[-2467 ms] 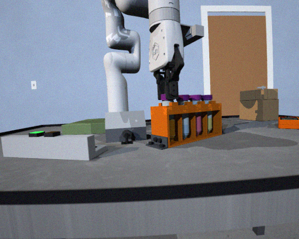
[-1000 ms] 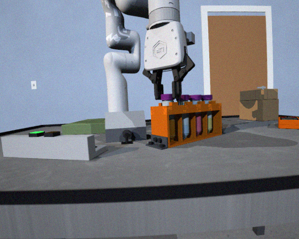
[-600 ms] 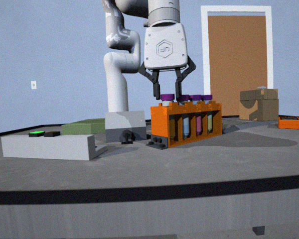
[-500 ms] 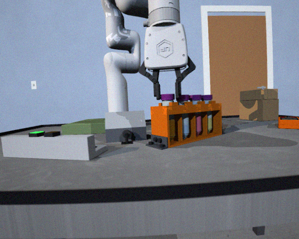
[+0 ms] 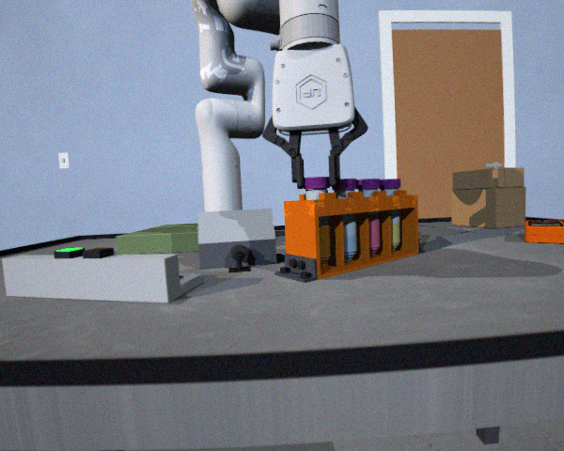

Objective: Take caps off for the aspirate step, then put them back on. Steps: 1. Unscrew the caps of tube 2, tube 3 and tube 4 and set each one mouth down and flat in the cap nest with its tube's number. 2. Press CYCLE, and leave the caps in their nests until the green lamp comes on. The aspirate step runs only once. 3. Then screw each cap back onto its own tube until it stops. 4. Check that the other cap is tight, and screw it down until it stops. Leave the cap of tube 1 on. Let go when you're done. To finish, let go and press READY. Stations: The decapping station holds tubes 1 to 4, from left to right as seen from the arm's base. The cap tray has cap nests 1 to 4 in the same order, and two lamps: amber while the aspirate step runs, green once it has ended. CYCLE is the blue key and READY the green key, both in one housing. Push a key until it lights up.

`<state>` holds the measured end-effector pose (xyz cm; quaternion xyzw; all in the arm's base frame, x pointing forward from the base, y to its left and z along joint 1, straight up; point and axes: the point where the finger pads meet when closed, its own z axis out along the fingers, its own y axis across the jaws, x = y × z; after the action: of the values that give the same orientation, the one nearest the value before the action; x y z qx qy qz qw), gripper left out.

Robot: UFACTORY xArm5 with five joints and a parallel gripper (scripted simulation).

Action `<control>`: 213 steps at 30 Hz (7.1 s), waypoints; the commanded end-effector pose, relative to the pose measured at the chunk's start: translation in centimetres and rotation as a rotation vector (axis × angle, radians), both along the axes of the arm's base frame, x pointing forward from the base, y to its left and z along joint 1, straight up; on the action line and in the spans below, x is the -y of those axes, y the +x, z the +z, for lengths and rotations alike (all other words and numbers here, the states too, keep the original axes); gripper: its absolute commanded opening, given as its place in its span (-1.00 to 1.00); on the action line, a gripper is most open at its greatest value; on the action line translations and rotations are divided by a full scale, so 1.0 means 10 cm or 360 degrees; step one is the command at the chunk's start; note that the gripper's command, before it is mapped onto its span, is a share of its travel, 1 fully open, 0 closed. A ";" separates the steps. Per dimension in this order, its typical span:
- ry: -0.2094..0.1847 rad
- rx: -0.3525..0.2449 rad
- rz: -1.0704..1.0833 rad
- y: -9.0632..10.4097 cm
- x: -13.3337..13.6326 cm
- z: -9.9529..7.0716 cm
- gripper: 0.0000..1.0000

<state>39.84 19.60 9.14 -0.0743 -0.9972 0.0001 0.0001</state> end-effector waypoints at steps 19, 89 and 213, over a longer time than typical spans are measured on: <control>0.0005 0.0002 -0.1385 0.01 0.00 0.01 -1.00; 0.0005 0.0004 -0.0213 0.01 0.00 0.01 -0.08; 0.0005 0.0004 0.0000 0.01 0.00 0.00 -0.08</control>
<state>39.83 19.60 8.99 -0.1065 -0.9943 0.0001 0.0001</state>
